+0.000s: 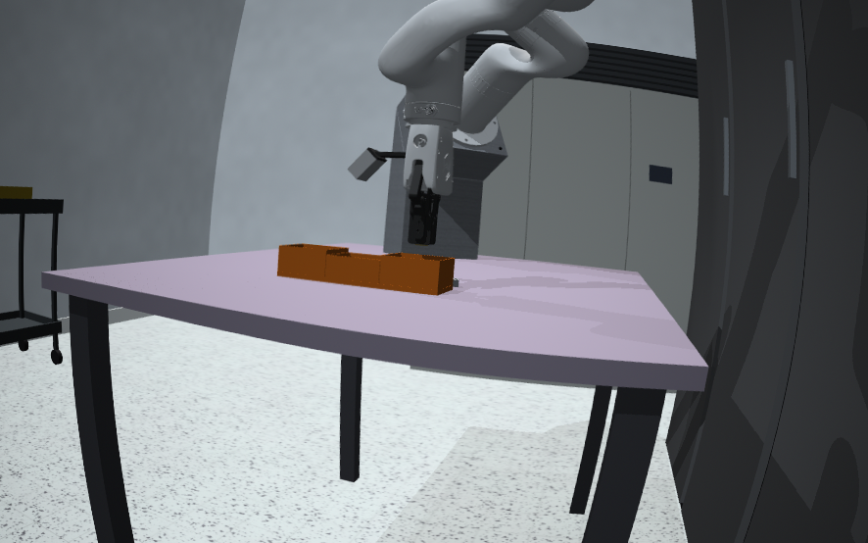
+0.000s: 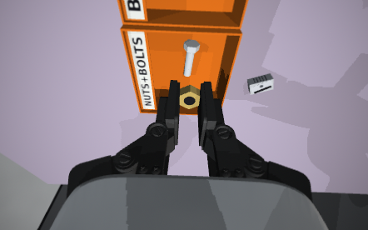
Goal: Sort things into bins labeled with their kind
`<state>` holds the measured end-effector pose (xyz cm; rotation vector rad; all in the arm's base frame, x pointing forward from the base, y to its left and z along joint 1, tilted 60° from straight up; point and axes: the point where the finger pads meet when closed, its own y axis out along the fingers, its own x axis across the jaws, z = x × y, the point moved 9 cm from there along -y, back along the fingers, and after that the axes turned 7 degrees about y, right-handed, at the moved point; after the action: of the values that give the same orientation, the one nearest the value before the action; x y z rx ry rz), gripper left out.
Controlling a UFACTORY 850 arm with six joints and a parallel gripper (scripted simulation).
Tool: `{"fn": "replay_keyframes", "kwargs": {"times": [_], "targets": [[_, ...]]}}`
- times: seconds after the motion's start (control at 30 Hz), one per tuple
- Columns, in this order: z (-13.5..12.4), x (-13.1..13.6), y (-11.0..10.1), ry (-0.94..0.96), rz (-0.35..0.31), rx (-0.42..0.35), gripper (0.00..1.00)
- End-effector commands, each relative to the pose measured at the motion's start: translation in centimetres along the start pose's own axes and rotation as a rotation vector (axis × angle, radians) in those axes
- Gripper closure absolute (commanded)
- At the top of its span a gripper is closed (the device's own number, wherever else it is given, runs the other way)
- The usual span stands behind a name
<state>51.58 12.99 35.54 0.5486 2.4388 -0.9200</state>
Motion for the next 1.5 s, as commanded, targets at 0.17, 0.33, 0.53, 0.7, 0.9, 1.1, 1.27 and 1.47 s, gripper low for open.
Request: {"fn": "replay_keyframes", "kwargs": {"times": [0.17,0.33,0.53,0.7,0.9,1.1,1.27,1.47], "targets": [[0.0,0.0,1.9,0.000,0.001,0.000,1.00],[0.0,0.0,2.5,0.000,0.001,0.000,1.00],[0.0,0.0,3.3,0.000,0.001,0.000,1.00],[0.0,0.0,3.3,0.000,0.001,0.000,1.00],[0.0,0.0,3.3,0.000,0.001,0.000,1.00],[0.0,0.0,3.3,0.000,0.001,0.000,0.70],[0.0,0.0,3.3,0.000,0.001,0.000,0.70],[0.0,0.0,3.3,0.000,0.001,0.000,0.70]]}}
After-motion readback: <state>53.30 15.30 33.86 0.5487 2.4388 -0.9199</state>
